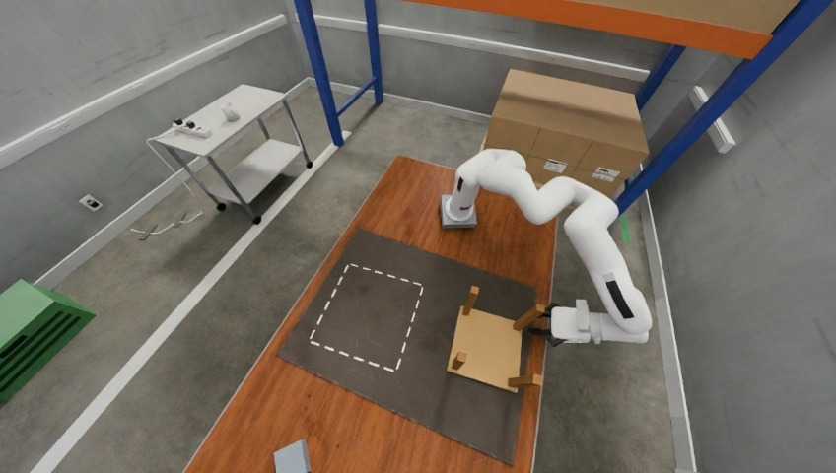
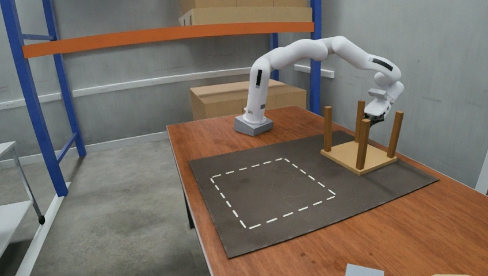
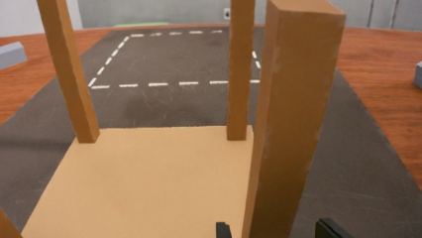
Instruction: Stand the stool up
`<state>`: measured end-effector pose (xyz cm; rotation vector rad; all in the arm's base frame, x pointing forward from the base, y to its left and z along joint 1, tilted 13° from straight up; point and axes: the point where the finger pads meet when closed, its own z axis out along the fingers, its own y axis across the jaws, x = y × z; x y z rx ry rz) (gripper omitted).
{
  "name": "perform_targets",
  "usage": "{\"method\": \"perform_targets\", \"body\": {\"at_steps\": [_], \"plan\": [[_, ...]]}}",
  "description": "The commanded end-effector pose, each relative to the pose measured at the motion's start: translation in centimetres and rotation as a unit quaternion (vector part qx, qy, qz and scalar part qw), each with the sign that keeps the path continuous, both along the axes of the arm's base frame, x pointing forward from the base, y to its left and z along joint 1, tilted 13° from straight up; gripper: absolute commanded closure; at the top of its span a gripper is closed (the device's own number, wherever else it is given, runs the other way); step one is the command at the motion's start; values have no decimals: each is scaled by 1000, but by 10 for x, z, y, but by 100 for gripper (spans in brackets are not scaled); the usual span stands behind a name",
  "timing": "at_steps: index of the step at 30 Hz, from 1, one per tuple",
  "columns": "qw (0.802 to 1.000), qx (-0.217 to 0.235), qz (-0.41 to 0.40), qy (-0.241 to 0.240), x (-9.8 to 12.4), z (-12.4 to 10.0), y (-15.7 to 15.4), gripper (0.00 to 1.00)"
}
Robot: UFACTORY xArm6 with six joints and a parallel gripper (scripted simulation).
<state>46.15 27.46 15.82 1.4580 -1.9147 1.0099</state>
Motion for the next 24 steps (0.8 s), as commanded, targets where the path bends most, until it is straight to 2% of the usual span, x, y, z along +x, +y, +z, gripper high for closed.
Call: {"method": "perform_targets", "body": {"at_steps": [1,14,24], "plan": [[1000,2,1,-3,1,-5,-9,47],[1000,2,1,-3,2,-19,-28,47],[1000,2,1,-3,2,-21,-31,47]]}}
